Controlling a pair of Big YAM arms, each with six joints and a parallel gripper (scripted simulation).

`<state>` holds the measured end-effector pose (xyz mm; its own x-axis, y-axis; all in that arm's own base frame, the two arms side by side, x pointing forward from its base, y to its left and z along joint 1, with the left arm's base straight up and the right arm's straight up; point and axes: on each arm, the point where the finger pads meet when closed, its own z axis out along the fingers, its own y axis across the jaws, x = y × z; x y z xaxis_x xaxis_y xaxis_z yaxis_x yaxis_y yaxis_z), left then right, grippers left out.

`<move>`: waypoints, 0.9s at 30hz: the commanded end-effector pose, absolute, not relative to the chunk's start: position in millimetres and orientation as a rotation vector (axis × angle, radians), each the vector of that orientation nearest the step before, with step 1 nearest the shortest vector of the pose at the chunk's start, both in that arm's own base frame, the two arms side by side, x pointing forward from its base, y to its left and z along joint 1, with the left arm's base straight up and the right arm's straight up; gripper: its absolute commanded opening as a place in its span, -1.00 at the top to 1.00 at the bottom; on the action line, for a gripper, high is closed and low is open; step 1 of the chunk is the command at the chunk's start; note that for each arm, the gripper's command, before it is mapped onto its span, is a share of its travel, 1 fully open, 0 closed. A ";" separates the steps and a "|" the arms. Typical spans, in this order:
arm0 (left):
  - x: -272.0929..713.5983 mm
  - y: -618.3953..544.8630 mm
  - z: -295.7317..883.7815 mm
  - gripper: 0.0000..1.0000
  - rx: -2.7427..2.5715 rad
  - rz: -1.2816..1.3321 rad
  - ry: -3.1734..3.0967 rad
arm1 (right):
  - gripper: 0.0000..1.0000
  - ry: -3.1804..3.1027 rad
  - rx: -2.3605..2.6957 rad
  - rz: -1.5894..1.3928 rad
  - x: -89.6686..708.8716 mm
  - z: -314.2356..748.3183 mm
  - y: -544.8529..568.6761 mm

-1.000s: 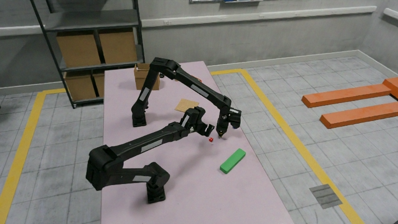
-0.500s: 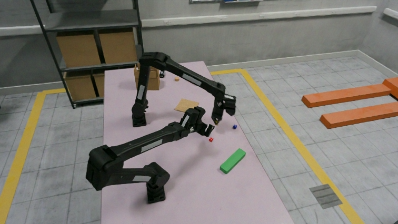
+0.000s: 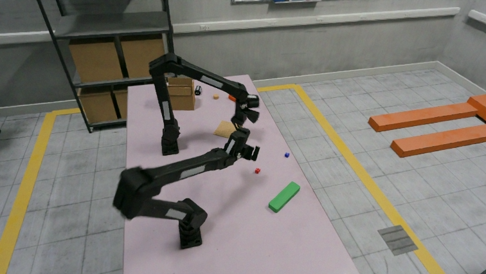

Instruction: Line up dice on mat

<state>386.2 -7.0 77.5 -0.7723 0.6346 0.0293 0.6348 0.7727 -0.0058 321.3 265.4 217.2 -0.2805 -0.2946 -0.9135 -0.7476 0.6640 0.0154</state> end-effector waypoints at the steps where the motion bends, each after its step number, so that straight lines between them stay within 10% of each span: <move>1: 379.5 27.9 91.8 0.72 -1.310 -0.022 -2.891 | -1.00 1.668 -0.952 0.637 355.6 257.3 328.5; 27: 361.5 80.1 43.3 0.72 -1.267 -0.009 -2.893 | -1.00 1.230 -1.393 1.150 333.5 197.6 447.7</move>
